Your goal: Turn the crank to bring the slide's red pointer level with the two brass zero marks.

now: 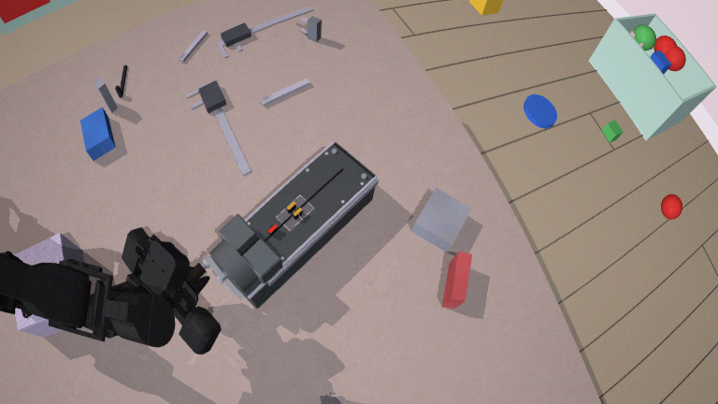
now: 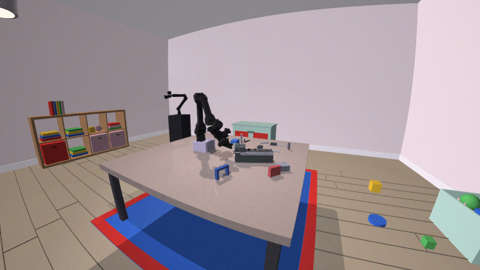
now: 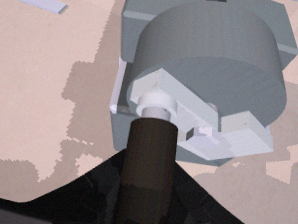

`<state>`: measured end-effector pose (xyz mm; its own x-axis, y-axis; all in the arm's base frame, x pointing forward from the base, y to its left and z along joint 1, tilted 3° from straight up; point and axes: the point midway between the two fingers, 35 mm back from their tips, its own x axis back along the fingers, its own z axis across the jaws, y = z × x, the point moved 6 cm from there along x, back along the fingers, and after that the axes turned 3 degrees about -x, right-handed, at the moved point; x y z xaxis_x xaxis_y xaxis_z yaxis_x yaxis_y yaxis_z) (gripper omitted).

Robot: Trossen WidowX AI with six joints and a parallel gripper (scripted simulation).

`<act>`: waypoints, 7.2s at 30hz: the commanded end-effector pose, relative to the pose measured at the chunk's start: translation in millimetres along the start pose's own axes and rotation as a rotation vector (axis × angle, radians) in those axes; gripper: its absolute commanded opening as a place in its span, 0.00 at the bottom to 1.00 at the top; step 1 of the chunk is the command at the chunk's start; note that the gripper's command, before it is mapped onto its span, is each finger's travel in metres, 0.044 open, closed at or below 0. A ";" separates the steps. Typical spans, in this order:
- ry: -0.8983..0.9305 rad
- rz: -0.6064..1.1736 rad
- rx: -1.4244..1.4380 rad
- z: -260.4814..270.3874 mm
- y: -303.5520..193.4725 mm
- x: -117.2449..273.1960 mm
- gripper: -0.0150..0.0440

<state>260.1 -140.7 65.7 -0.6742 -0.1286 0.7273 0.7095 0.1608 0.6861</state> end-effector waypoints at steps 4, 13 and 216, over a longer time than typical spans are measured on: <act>0.000 0.000 0.000 0.0 0.0 0.0 0.48; 0.000 0.000 0.000 0.0 0.0 0.0 0.88; 0.002 0.002 -0.009 -0.9 21.3 22.5 1.00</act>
<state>263.1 -143.0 105.0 -0.6808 -0.1184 0.7228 0.7045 0.1643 0.6904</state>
